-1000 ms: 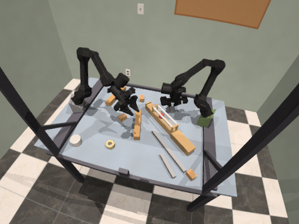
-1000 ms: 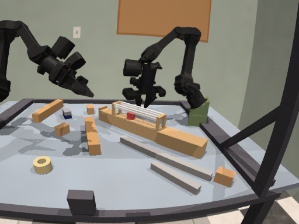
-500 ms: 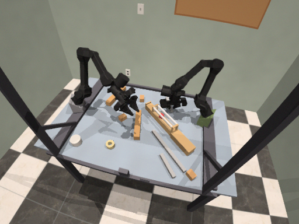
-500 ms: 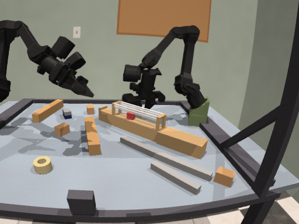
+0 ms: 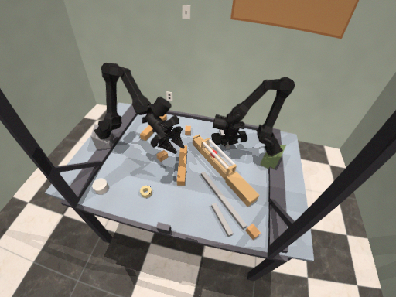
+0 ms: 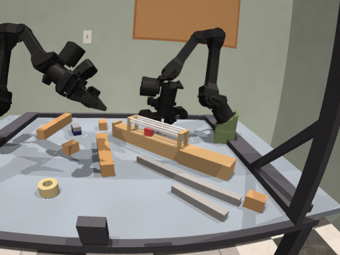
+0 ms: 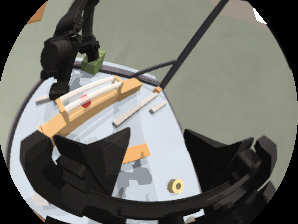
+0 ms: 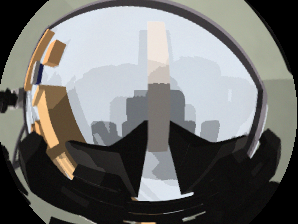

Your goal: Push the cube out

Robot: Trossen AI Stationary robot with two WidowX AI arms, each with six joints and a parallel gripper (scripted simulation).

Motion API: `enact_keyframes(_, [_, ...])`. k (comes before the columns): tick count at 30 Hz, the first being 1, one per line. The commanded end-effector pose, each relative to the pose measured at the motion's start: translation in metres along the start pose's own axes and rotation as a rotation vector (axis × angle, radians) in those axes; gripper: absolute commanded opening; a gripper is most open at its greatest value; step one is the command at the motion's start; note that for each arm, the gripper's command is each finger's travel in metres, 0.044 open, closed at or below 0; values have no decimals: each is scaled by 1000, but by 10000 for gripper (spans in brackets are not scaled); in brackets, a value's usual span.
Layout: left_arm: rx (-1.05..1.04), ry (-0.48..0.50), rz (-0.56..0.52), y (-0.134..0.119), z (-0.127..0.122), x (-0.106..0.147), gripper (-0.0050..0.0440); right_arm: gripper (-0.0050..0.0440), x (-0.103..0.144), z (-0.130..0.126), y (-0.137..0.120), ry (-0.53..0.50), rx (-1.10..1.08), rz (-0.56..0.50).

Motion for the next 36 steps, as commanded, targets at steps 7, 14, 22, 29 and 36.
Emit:
enact_keyframes(7, [3, 3, -24, 7, 1, 2, 327, 0, 1, 2, 1, 7, -4, -1])
enact_keyframes(14, [3, 3, -24, 7, 1, 2, 327, 0, 8, 2, 3, 8, -6, -1])
enact_keyframes(22, [3, 3, -24, 7, 1, 2, 327, 0, 20, 5, 7, 20, -15, -9])
enact_keyframes(29, [3, 3, -24, 7, 1, 2, 327, 0, 33, 6, 10, 26, -20, -12])
enact_keyframes(36, [3, 3, -24, 7, 1, 2, 327, 0, 41, 6, 12, 27, -21, -12])
Point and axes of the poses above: on each arm, the point midway between the two fingers, 35 mm back from their tips, its own x axis back along the fingers, its own z axis across the jaws, y = z × x, the point moved 8 cm from there along x, back along the fingers, and after that the axes turned 9 degrees about -x, right-handed, at the moved point
